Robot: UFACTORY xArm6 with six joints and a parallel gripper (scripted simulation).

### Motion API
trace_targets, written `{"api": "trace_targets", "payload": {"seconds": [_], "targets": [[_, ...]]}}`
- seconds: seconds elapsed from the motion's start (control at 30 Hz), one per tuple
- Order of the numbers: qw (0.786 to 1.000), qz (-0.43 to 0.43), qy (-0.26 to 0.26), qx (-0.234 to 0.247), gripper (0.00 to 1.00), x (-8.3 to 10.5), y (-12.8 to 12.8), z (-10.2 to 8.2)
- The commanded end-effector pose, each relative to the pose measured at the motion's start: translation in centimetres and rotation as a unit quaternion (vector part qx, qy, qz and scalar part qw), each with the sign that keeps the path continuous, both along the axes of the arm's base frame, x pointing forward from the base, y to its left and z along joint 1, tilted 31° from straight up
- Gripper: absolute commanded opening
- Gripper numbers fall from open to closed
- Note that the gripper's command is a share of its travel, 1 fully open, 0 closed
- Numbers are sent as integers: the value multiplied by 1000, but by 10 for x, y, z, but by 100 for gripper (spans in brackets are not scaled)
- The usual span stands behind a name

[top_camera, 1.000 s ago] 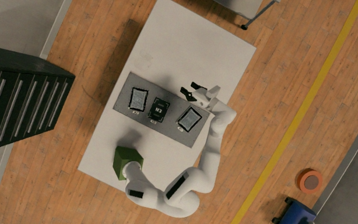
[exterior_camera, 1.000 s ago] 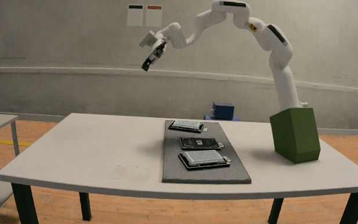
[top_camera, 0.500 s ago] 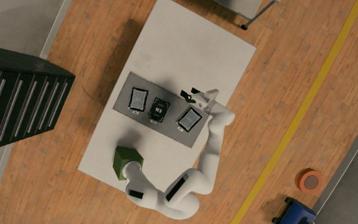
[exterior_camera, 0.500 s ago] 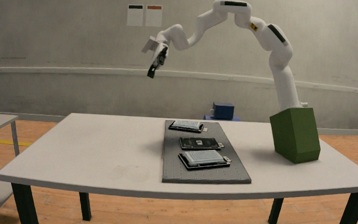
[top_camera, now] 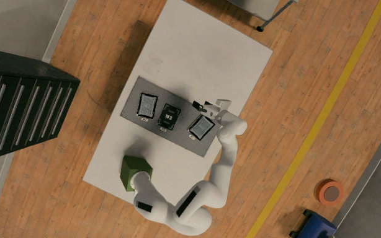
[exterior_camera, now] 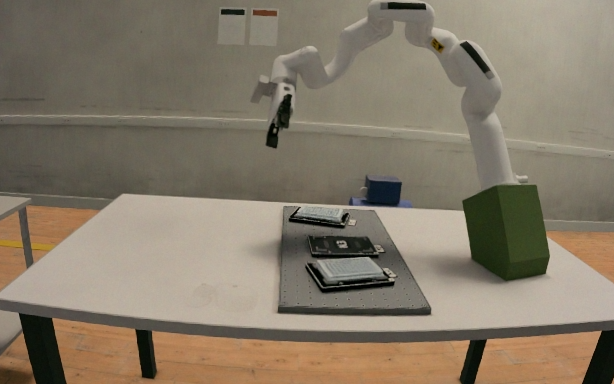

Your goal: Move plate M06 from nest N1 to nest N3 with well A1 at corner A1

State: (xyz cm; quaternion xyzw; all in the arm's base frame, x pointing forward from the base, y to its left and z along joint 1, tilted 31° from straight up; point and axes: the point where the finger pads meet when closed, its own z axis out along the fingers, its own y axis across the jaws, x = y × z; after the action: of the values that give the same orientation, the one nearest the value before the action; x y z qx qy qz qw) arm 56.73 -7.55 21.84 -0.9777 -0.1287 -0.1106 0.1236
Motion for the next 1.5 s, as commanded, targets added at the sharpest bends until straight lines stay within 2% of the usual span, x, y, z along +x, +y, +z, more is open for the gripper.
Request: {"api": "trace_targets", "payload": {"seconds": [0.0, 0.5, 0.57, 0.73, 1.07, 1.13, 1.2, 1.3, 1.47], "targets": [[999, -27, 16, -25, 100, -9, -14, -8], [989, -104, 52, -97, 100, -39, -52, -30], [983, -126, 59, -119, 100, -44, -60, -33], [982, -131, 61, -123, 100, -49, -65, -36], [957, -203, 69, -198, 100, -74, -96, -49], [956, -203, 69, -198, 100, -77, -99, -50], [947, -225, 67, -221, 100, -83, -106, -53], [947, -225, 67, -221, 100, -86, -109, -54], [927, -263, 56, -262, 100, -101, -124, -60]]}}
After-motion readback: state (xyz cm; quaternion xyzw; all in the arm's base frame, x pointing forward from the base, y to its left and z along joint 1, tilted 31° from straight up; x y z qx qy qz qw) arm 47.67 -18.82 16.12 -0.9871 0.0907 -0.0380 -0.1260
